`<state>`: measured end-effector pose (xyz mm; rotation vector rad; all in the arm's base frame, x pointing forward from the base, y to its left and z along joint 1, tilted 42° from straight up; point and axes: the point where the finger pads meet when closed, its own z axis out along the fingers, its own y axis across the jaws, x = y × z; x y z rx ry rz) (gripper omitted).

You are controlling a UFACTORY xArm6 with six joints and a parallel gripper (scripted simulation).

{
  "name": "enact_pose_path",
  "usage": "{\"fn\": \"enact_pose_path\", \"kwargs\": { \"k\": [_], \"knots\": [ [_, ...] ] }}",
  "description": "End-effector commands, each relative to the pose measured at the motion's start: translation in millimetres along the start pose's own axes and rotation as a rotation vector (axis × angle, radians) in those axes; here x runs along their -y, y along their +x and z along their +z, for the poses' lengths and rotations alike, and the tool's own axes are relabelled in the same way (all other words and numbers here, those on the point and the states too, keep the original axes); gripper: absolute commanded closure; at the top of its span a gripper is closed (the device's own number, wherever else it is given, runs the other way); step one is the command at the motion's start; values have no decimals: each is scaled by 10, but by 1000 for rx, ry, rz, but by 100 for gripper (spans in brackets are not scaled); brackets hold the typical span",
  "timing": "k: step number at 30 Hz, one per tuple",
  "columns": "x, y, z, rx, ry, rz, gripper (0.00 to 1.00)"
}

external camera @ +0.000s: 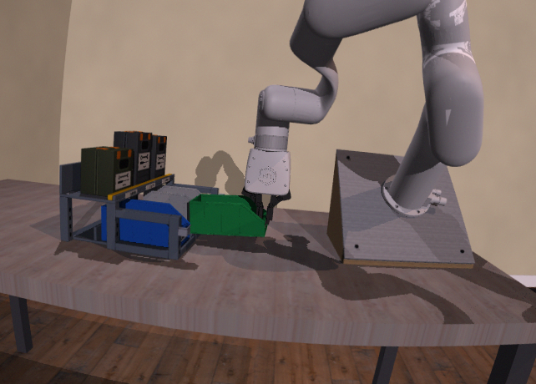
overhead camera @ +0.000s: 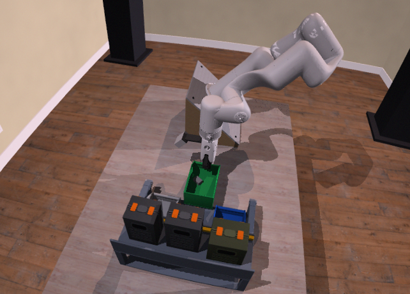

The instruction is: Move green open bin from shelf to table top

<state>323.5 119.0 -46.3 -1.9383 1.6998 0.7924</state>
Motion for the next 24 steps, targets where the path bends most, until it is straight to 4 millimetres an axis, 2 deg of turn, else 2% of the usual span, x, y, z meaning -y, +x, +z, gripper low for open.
{"fn": "enact_pose_path", "kwargs": {
  "k": [1,16,24],
  "knots": [
    [29,2,-8,-1,2,-1,100],
    [55,2,-8,-1,2,0,100],
    [56,2,72,-1,2,0,100]
  ]
}}
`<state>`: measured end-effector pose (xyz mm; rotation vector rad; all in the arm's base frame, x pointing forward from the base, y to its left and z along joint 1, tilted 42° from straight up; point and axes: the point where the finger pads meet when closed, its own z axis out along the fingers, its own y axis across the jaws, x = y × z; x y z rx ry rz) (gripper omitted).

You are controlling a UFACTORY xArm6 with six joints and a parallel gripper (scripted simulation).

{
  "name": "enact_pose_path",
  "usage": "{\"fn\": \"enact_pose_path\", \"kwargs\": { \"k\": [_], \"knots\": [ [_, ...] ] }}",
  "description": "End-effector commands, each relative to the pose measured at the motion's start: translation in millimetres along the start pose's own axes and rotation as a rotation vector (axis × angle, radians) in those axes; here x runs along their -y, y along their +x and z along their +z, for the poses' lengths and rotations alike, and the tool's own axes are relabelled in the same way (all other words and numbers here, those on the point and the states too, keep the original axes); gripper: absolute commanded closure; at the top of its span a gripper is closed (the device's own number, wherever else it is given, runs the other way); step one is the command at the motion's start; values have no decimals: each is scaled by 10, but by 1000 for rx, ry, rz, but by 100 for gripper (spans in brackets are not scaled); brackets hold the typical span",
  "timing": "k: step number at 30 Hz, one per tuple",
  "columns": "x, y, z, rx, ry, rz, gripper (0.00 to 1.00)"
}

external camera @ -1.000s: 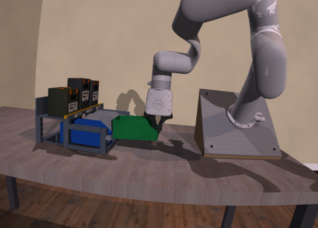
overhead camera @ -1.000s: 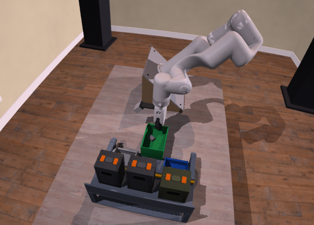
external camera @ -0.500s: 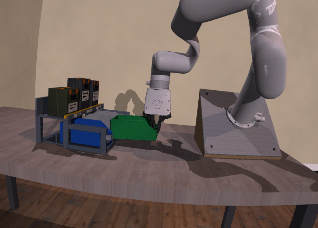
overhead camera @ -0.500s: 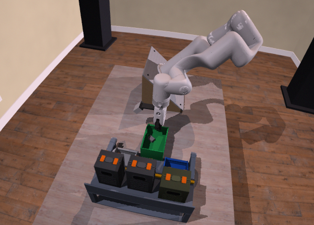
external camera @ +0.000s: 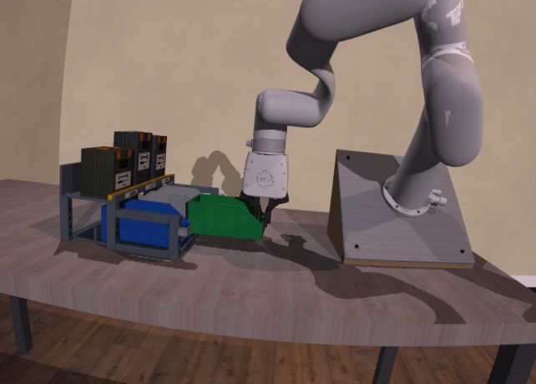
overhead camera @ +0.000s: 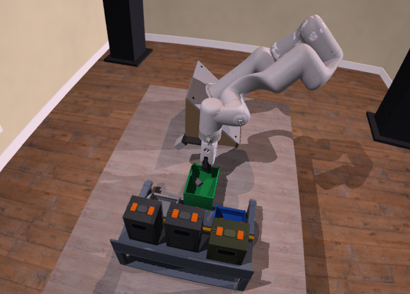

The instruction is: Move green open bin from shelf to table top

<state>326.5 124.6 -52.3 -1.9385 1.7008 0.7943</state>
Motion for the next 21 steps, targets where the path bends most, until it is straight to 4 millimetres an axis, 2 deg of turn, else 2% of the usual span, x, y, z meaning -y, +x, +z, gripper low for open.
{"fn": "enact_pose_path", "kwargs": {
  "k": [1,21],
  "knots": [
    [16,1,-6,-1,4,-1,100],
    [17,1,74,-1,4,-1,100]
  ]
}}
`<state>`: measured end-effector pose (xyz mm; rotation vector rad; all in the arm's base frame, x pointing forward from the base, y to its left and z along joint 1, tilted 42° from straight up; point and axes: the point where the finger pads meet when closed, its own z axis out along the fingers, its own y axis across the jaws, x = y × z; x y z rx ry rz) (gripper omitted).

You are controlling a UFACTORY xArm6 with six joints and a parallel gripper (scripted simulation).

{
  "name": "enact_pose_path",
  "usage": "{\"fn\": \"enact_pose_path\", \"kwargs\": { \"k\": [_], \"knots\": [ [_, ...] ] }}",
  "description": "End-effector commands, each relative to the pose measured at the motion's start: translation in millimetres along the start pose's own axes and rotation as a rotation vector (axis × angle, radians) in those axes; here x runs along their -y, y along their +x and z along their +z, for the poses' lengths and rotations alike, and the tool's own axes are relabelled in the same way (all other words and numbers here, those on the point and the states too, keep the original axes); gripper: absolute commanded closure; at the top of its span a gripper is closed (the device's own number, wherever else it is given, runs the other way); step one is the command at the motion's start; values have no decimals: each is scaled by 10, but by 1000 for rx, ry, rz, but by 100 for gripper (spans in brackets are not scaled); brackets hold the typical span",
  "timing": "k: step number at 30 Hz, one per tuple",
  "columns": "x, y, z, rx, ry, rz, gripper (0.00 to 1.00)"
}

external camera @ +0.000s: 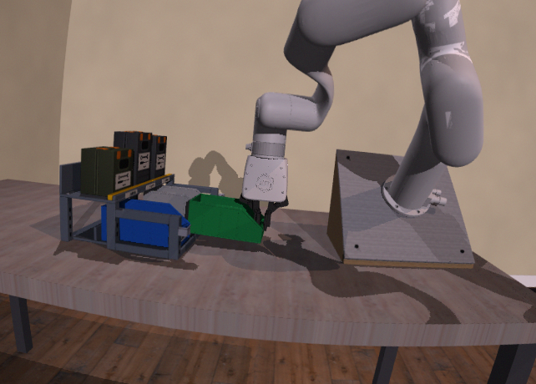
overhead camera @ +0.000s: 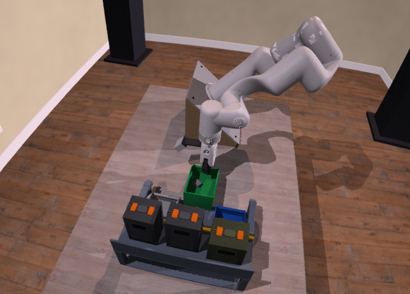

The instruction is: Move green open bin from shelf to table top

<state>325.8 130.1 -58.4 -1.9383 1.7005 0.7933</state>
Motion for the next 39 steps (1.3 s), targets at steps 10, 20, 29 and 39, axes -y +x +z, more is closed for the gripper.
{"fn": "enact_pose_path", "kwargs": {
  "k": [10,20,29,39],
  "knots": [
    [12,1,67,-1,3,-1,100],
    [12,1,67,-1,3,-1,100],
    [12,1,67,-1,3,-1,0],
    [12,1,67,-1,3,-1,0]
  ]
}}
